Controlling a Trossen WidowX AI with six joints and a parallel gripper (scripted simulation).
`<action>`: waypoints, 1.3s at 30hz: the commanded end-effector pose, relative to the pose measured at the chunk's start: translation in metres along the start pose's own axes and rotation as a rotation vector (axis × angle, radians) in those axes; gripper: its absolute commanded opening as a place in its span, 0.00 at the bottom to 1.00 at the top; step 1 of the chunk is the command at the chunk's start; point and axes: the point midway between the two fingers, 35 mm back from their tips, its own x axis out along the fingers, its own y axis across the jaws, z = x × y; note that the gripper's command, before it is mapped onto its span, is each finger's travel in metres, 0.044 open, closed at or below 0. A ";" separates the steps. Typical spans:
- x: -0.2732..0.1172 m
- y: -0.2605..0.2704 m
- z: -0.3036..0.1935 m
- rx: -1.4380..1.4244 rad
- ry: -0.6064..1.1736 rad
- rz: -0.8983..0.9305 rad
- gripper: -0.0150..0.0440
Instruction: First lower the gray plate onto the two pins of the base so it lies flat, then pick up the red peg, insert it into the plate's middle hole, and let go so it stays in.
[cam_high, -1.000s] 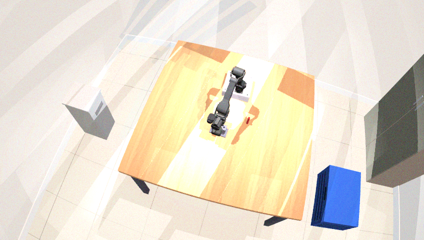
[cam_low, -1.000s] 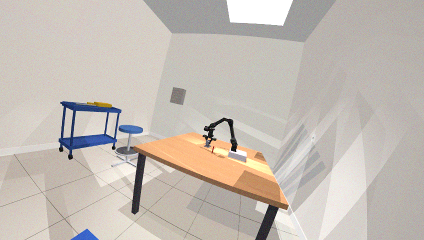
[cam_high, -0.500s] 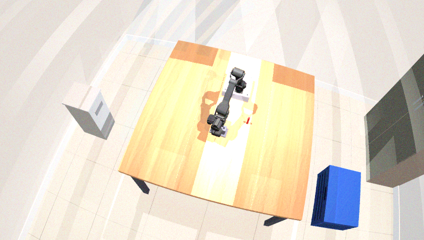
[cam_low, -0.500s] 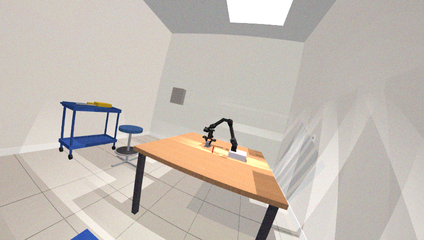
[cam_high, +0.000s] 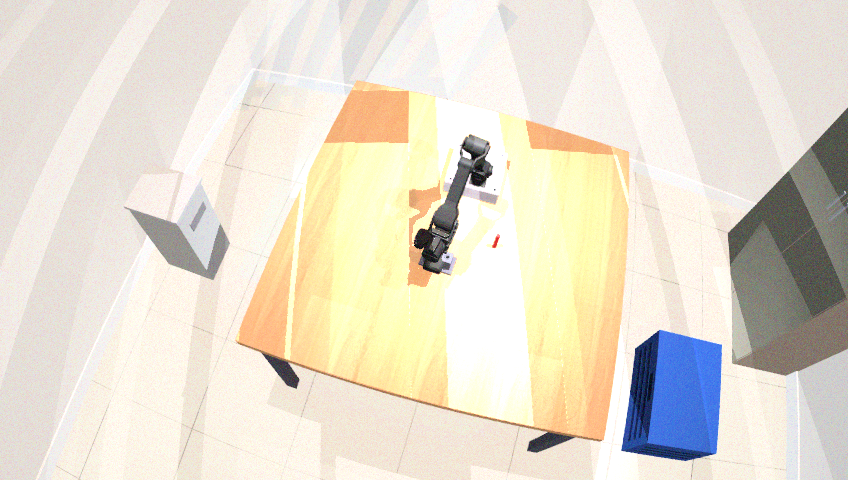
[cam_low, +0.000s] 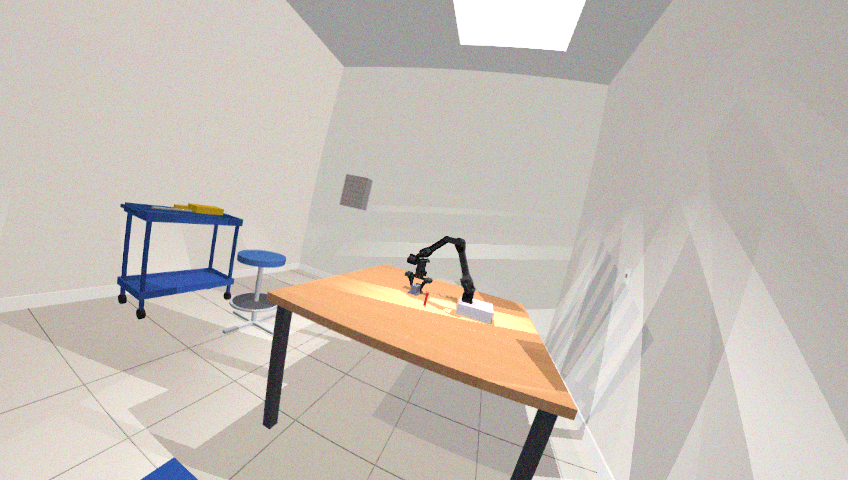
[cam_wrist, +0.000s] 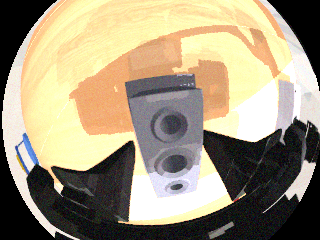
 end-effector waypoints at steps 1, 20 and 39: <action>-0.001 0.001 0.000 0.000 0.000 0.002 0.97; -0.119 0.002 -0.001 -0.010 0.004 -0.003 1.00; -0.118 -0.133 -0.170 -0.527 0.021 -0.009 1.00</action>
